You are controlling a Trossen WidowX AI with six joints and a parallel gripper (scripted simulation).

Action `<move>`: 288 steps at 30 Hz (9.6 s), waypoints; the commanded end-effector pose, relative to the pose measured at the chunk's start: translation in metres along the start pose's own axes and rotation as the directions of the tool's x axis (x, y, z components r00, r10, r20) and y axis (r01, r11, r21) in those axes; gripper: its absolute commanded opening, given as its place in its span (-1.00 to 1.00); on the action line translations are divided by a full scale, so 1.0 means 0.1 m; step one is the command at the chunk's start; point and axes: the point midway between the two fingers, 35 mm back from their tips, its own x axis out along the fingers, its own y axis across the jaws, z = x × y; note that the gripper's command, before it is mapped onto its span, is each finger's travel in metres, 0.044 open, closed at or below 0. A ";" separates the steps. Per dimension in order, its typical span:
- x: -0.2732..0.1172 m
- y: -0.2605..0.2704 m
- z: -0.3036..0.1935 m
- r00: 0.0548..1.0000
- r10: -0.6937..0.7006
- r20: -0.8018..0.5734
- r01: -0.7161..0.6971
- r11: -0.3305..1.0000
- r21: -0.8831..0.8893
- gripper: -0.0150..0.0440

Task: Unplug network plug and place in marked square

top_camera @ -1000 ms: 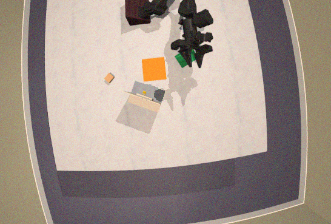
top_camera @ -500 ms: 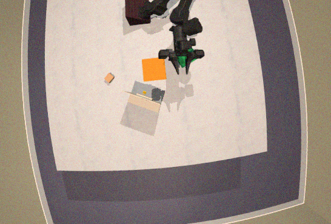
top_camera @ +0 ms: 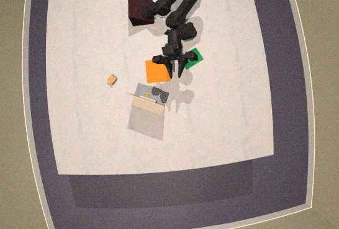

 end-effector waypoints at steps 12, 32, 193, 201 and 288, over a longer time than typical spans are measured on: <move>-0.13 -0.49 -0.12 0.999 -0.041 0.001 0.035 0.866 0.499 0.04; -0.45 -0.94 -0.23 0.996 -0.091 0.006 0.030 0.390 0.920 0.04; 0.29 -1.17 -0.15 0.996 -0.087 0.008 0.027 0.391 0.920 -0.49; 0.25 -1.15 -0.15 0.996 -0.087 0.008 0.027 0.391 0.920 -0.49; -0.05 -1.19 -0.03 0.914 -0.265 -0.308 0.400 0.450 0.799 -0.49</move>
